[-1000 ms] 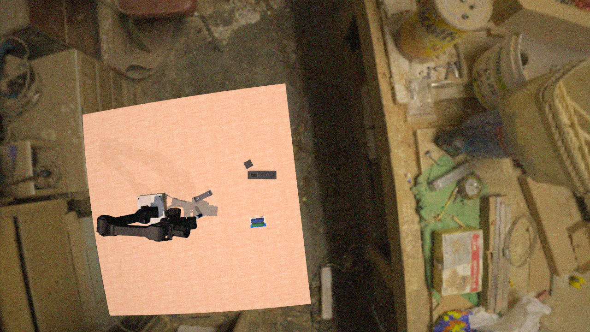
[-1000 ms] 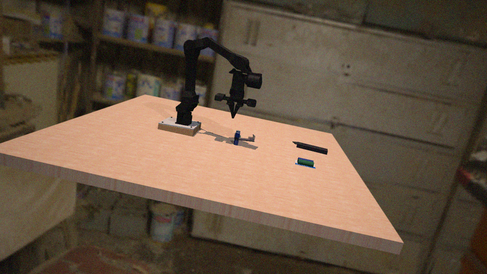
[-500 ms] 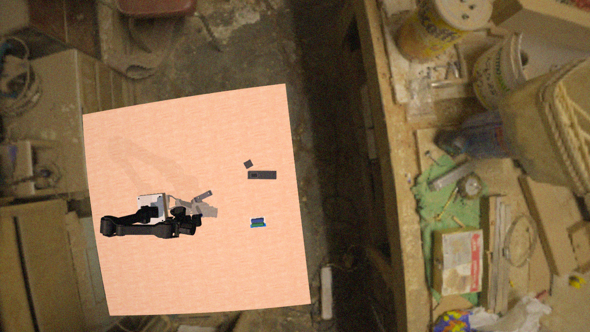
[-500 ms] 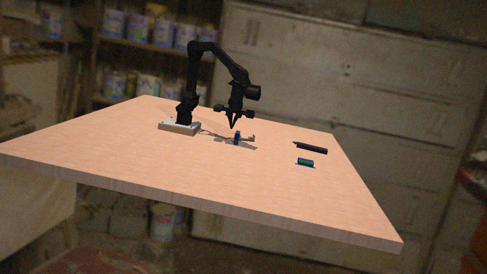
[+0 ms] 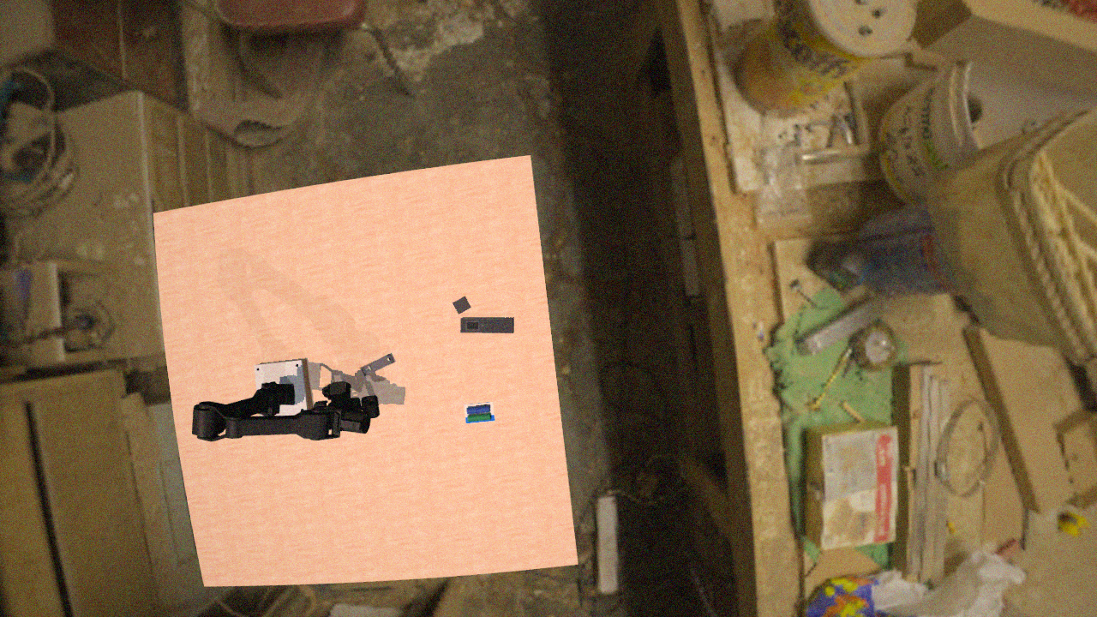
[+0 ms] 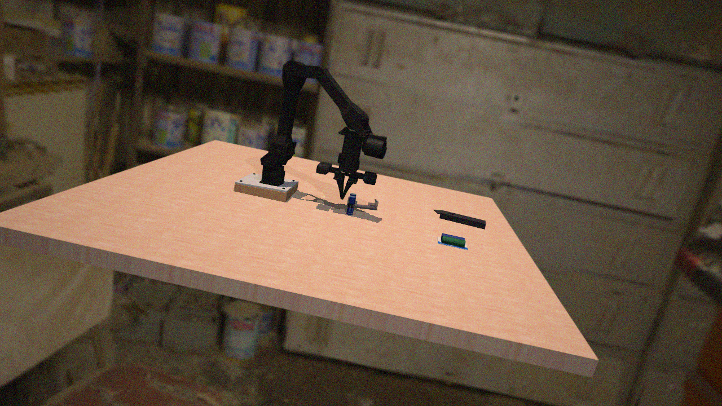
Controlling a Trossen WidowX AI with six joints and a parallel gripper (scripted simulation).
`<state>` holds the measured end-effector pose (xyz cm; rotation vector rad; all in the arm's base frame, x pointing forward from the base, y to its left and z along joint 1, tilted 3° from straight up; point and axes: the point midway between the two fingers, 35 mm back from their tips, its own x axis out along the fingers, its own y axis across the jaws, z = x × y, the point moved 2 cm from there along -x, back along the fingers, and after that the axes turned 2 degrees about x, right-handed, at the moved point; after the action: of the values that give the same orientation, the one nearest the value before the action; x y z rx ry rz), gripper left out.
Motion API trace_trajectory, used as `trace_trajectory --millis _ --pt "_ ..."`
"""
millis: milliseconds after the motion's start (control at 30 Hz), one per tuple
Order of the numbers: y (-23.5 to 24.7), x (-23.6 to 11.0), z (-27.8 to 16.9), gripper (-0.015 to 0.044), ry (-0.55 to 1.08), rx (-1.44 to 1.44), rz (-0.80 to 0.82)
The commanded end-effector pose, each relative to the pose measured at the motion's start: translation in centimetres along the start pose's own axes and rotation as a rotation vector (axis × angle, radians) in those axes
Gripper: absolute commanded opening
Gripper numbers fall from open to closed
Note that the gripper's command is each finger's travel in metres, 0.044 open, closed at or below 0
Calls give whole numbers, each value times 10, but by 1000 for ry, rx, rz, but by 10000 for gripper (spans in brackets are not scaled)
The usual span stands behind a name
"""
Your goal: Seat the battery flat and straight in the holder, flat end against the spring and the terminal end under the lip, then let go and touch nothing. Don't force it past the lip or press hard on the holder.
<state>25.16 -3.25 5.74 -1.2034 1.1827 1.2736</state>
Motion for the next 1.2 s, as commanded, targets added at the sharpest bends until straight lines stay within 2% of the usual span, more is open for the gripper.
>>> trace_trajectory --millis 0,1167 --pt "-9 -1 -1 0 7 2 -5" --pt "-57 0 2 0 6 2 -9"
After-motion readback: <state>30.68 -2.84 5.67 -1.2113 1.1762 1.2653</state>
